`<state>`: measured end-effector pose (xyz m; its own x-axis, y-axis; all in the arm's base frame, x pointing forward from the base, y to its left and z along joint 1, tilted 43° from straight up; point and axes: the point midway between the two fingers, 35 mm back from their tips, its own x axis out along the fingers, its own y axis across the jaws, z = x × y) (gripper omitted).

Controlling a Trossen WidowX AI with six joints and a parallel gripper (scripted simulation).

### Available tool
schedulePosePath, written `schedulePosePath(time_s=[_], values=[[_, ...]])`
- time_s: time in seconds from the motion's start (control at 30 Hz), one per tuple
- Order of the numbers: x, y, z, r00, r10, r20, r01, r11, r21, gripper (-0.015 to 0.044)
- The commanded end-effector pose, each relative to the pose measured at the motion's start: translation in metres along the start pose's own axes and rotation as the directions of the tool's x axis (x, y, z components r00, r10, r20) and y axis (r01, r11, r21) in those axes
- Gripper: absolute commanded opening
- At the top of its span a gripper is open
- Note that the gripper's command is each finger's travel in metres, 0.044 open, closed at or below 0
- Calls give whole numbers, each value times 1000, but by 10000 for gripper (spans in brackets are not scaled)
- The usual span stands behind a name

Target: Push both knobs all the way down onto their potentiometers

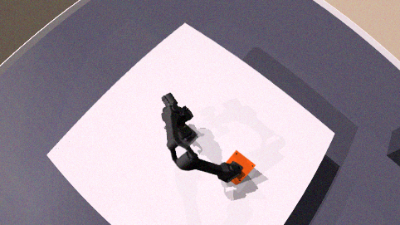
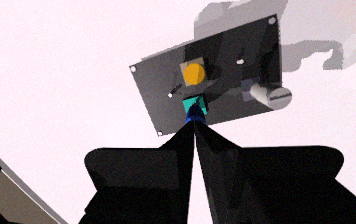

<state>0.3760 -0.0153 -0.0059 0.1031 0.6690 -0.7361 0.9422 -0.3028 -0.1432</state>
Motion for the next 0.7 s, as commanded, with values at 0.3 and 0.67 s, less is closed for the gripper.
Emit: schedulePosePath(time_s=[0.3, 0.67], values=[[23, -1, -3, 1000, -28, 0, 28, 999, -23, 0], [24, -1, -3, 1000, -28, 0, 28, 999, -23, 0]])
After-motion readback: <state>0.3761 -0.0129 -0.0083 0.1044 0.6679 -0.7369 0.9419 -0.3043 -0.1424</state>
